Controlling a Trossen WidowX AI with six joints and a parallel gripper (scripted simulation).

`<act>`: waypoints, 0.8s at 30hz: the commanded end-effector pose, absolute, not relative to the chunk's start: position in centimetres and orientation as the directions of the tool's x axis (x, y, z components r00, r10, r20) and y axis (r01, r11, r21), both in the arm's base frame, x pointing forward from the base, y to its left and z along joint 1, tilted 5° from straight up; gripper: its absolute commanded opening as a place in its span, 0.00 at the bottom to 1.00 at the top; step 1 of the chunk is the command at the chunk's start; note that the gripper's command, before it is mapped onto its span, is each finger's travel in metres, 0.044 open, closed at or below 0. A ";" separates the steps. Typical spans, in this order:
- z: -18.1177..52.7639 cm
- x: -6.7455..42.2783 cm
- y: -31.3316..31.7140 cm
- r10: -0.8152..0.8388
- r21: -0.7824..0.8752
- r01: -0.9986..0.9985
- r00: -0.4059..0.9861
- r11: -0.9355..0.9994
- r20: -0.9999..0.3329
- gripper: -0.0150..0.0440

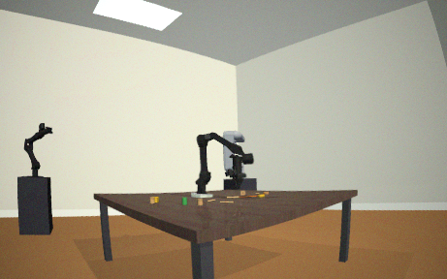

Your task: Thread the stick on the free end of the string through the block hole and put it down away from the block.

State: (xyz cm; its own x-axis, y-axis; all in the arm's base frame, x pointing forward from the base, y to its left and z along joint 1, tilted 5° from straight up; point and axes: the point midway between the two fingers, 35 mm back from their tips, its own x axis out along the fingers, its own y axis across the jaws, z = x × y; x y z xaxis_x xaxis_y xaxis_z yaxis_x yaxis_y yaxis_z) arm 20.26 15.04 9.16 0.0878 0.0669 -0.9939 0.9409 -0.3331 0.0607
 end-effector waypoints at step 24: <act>4.6 20.4 15.3 0.066 0.051 0.941 0.077 -0.336 -0.995 0.46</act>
State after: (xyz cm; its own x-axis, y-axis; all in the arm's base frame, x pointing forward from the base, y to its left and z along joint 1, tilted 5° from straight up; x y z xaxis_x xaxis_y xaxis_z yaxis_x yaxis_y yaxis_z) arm 20.60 15.31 5.24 0.0866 0.0661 -0.9940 0.9408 -0.3336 0.0598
